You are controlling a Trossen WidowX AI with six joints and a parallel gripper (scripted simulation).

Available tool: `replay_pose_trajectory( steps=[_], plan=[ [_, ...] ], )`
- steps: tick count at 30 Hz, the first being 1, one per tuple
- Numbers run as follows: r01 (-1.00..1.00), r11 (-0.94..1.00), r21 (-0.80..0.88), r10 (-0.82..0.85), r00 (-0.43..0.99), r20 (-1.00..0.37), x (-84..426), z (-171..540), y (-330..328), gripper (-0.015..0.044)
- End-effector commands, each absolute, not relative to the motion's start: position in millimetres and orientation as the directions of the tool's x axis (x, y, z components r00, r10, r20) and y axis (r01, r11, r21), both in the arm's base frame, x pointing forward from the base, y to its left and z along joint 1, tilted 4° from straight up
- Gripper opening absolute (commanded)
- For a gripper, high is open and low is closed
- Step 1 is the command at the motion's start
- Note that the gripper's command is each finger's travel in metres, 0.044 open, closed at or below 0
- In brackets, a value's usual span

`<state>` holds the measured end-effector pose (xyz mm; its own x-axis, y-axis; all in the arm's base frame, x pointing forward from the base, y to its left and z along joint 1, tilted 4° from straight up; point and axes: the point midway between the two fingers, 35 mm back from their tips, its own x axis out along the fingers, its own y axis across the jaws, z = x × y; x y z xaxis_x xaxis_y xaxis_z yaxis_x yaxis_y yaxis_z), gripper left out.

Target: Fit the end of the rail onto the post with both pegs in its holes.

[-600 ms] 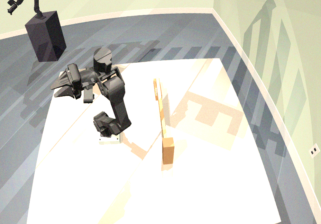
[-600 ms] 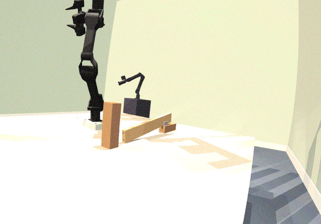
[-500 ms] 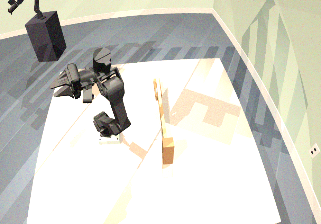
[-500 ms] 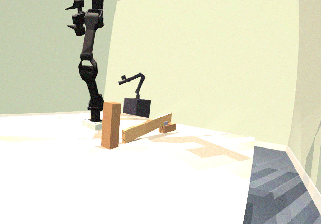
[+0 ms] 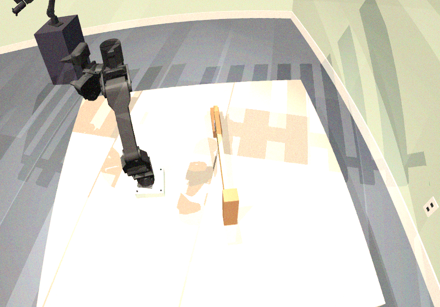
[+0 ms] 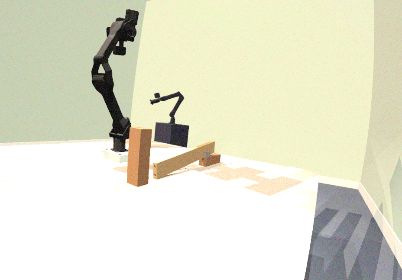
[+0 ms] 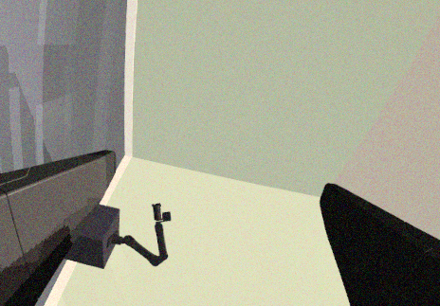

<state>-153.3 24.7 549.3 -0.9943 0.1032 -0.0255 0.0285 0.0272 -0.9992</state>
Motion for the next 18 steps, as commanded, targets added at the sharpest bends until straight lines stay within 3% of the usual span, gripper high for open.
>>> replay_pose_trajectory(
  steps=[1, 9, 18],
  plan=[
    [0.060, -0.093, -0.994, 0.299, -0.950, -0.085, -153.9, 532.2, 87.3, 0.0440],
    [0.035, -0.293, -0.956, 0.555, -0.808, -0.199, -126.6, 495.9, 175.8, 0.0440],
    [-0.117, -0.523, -0.844, 0.775, -0.477, -0.414, -36.1, 425.1, 274.4, 0.0440]
  ],
)
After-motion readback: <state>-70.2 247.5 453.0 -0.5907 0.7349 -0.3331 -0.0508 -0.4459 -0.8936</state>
